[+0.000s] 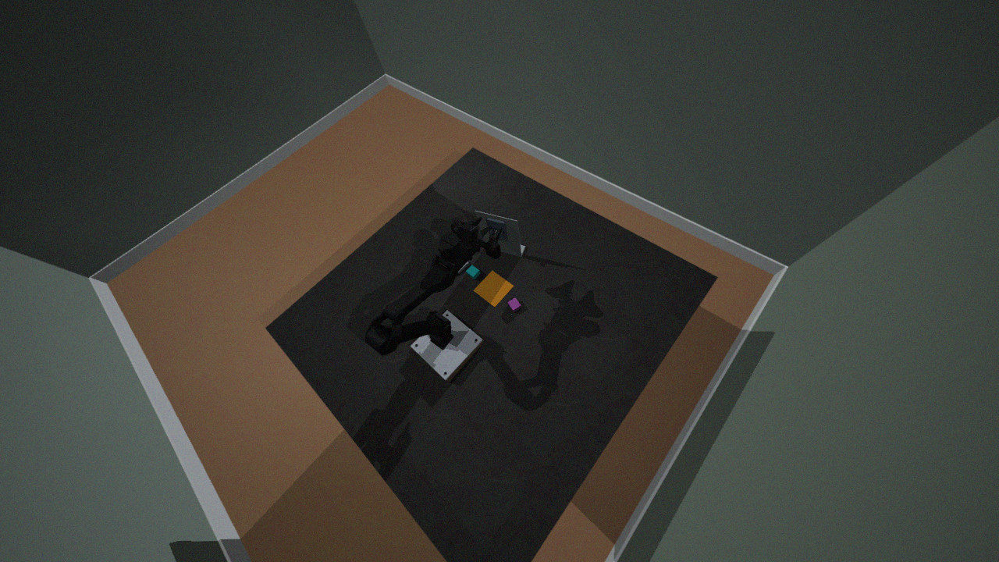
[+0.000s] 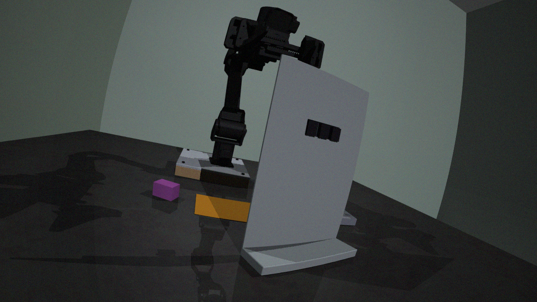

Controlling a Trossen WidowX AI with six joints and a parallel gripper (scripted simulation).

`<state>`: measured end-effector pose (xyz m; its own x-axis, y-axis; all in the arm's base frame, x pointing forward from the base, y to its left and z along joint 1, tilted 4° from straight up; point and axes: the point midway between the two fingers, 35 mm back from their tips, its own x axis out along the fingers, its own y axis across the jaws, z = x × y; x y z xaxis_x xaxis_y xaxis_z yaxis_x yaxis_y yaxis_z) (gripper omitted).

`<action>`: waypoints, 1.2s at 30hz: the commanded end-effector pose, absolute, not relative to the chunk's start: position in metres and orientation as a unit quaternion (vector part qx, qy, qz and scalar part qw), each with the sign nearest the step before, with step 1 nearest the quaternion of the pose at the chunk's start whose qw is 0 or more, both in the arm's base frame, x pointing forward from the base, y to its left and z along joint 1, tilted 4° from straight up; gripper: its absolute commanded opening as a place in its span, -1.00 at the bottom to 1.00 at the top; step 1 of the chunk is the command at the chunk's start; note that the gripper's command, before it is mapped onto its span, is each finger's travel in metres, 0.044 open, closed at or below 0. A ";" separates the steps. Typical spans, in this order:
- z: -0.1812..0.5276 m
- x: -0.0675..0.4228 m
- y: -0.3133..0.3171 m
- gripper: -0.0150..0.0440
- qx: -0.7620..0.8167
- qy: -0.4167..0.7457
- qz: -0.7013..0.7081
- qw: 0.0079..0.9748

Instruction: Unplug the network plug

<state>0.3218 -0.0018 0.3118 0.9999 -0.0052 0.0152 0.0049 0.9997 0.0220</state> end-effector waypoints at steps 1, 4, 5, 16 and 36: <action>0.311 0.322 -0.002 0.78 0.014 -0.008 -0.002 1.000; 0.303 0.328 -0.003 0.51 0.054 -0.011 0.011 0.998; 0.300 0.330 -0.003 0.42 0.071 -0.012 0.017 0.997; 0.260 0.343 -0.009 0.04 0.252 -0.008 0.081 0.964; 0.192 0.319 -0.017 0.04 0.530 0.062 0.176 0.827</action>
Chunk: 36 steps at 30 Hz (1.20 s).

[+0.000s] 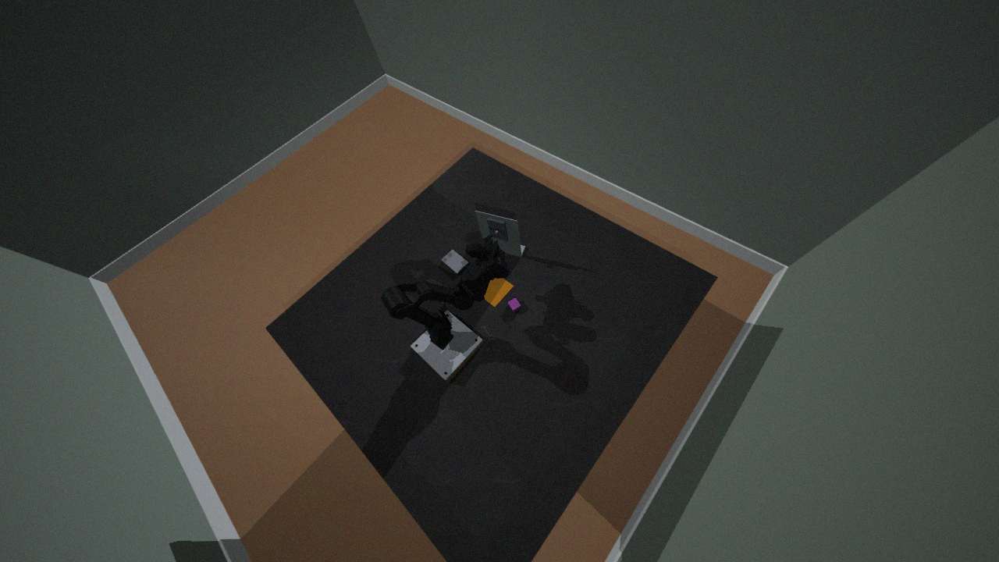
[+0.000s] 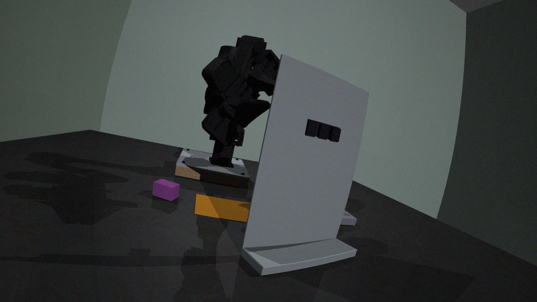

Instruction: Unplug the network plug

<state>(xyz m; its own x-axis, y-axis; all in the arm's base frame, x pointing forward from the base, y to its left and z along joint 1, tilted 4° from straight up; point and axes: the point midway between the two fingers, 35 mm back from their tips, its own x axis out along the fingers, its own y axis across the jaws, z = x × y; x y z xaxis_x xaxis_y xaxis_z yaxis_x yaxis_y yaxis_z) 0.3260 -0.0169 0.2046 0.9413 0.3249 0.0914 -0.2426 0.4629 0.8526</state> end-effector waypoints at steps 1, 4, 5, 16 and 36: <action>0.189 0.316 -0.016 0.04 0.542 0.068 0.179 0.818; 0.180 0.308 -0.016 0.04 0.577 0.085 0.189 0.790; 0.177 0.305 -0.015 0.04 0.588 0.091 0.192 0.781; 0.156 0.277 -0.010 0.04 0.675 0.147 0.208 0.693; 0.163 0.335 0.005 0.04 0.675 0.145 0.210 0.693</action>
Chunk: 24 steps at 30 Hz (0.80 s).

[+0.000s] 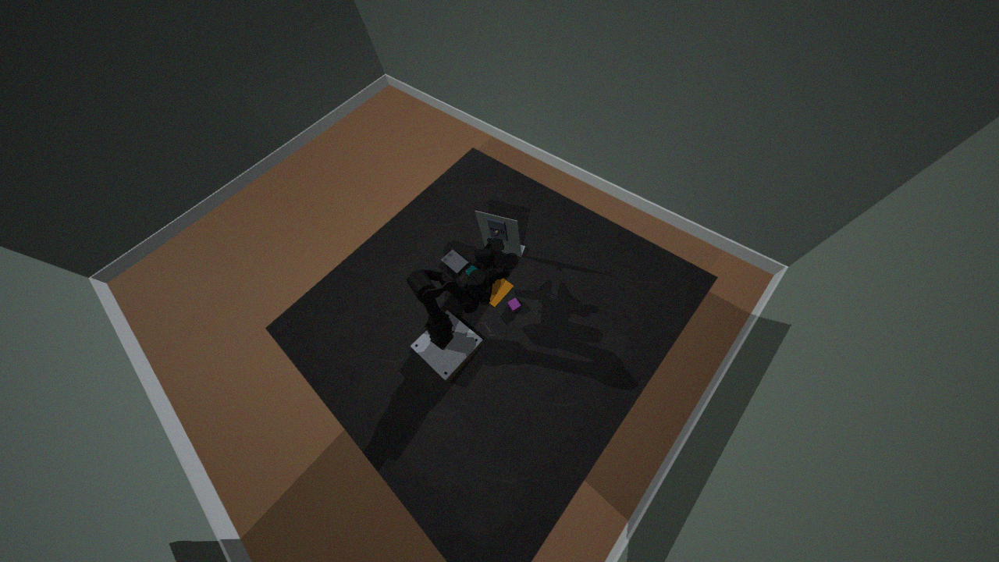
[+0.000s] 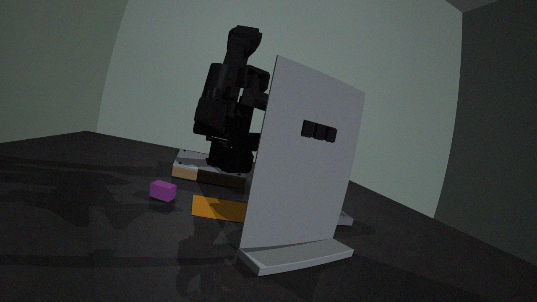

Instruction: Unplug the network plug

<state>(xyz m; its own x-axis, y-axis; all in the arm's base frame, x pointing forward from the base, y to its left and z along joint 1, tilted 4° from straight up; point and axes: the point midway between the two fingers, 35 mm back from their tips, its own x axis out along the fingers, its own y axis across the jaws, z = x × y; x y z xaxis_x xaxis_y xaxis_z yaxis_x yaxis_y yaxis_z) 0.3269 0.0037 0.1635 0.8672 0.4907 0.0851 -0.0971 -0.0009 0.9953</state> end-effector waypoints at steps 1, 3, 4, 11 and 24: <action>0.163 0.335 0.005 0.04 0.675 0.145 0.210 0.693; 0.163 0.337 0.005 0.04 0.675 0.144 0.210 0.693; 0.164 0.339 0.006 0.04 0.675 0.144 0.210 0.693; 0.165 0.350 0.008 0.04 0.675 0.144 0.210 0.693; 0.168 0.370 0.012 0.04 0.675 0.143 0.211 0.693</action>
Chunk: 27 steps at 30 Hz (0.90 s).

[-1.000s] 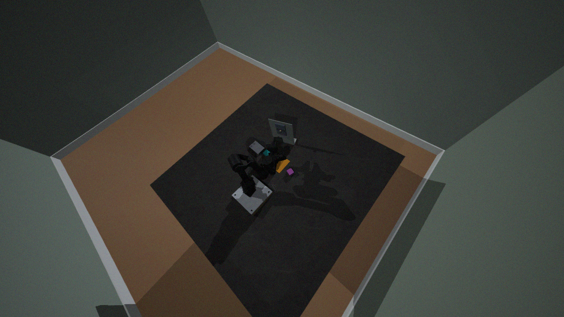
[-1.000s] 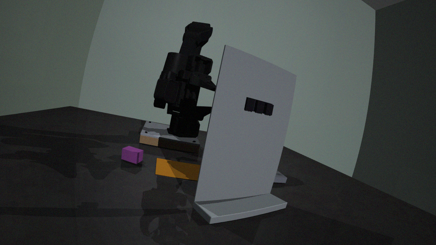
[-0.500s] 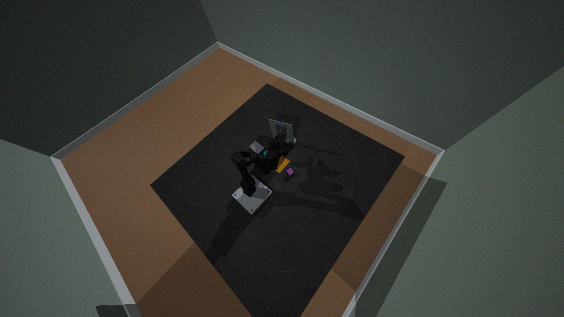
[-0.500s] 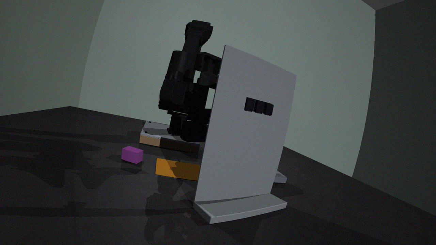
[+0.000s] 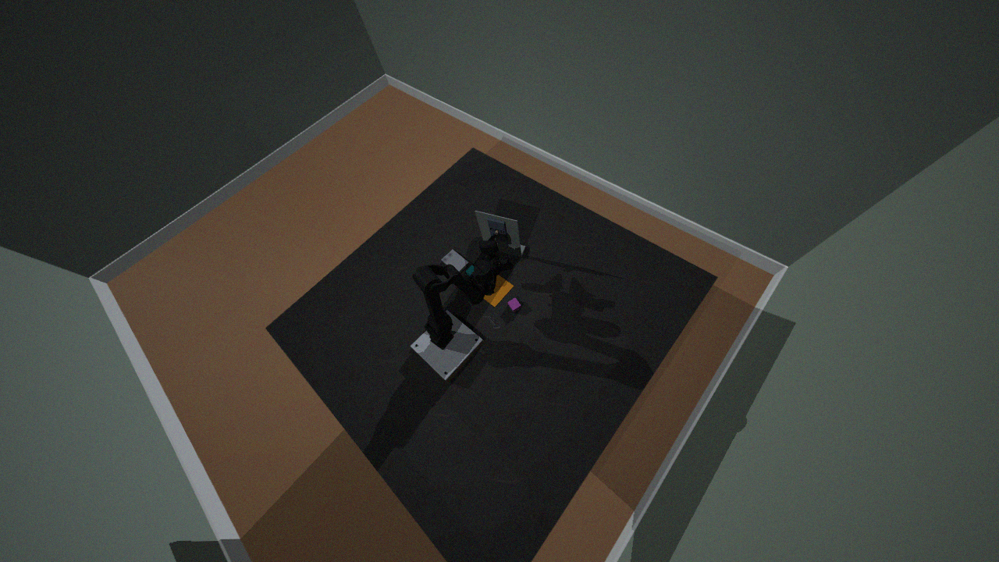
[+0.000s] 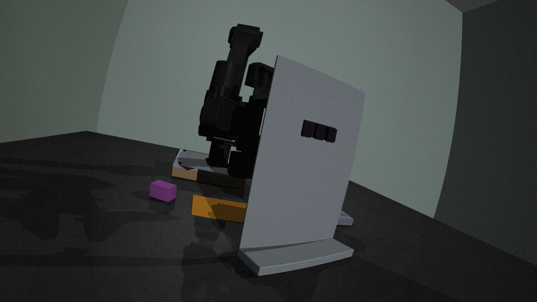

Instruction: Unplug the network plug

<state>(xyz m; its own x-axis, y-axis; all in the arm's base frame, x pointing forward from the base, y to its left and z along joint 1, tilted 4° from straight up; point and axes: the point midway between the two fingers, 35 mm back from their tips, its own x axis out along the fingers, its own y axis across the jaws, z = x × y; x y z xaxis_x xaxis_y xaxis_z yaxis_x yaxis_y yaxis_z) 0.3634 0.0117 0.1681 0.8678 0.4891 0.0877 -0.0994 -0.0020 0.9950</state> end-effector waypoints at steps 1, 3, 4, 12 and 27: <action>0.168 0.371 0.013 0.04 0.675 0.143 0.211 0.693; 0.168 0.375 0.014 0.04 0.675 0.143 0.211 0.693; 0.168 0.376 0.014 0.04 0.675 0.143 0.211 0.693; 0.170 0.389 0.018 0.04 0.675 0.143 0.211 0.693; 0.170 0.392 0.020 -0.41 0.675 0.143 0.211 0.693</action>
<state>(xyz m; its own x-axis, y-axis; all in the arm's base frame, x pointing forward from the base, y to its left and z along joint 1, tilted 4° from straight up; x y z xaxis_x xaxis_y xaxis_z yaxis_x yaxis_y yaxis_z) 0.3911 0.0205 0.1707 0.8669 0.4906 0.0887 -0.1003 -0.0028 0.9950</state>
